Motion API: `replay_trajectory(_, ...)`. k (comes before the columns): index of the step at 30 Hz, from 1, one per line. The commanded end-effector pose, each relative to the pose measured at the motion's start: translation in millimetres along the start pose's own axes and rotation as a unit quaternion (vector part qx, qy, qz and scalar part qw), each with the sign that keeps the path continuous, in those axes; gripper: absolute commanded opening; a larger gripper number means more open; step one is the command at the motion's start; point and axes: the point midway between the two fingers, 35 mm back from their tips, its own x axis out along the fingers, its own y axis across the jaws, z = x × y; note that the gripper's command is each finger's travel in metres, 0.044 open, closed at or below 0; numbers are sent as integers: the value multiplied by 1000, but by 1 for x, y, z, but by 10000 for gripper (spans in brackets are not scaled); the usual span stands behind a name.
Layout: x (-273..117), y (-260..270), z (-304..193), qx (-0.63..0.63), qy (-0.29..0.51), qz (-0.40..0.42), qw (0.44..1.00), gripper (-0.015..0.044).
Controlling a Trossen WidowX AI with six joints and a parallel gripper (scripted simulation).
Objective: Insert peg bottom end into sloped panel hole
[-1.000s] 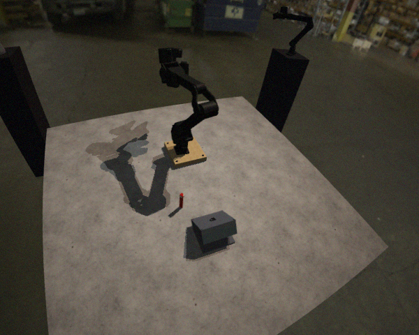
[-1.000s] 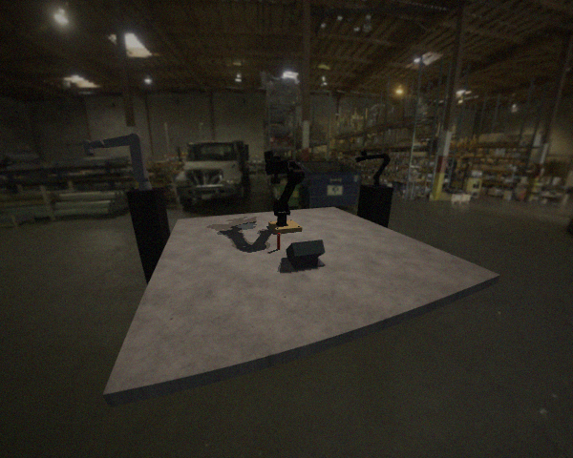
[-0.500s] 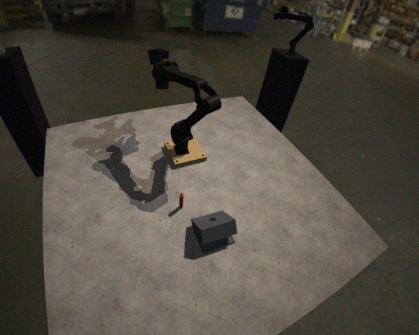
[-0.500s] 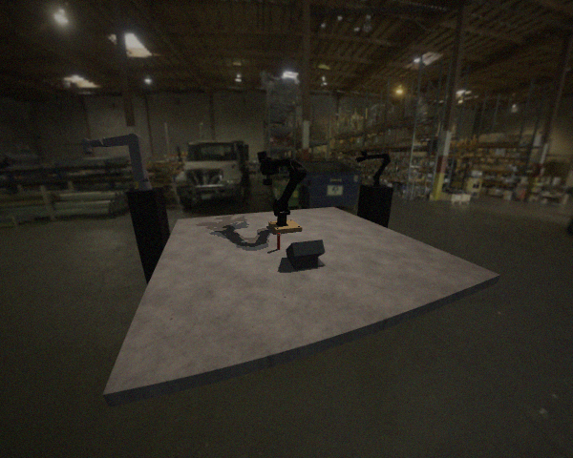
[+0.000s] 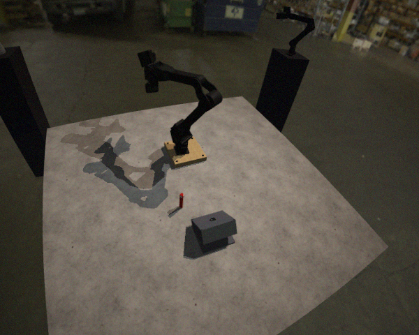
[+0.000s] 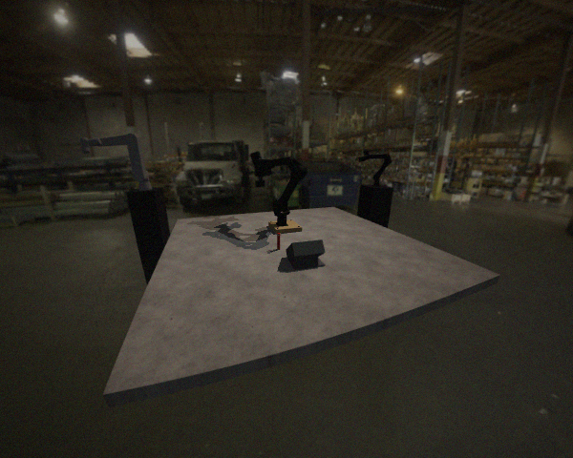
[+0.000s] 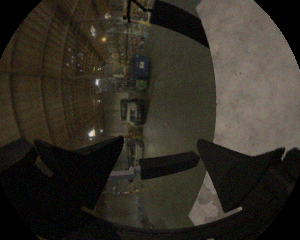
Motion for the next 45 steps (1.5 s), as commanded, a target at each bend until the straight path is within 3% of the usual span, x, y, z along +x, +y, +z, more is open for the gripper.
replay_trajectory(1,-4,-3,-17,-7,28,-9,1000,440)
replay_trajectory(22,-44,-34,-103,-69,174,-62,980,440)
replay_trajectory(45,-116,-79,-173,-150,315,-117,930,440)
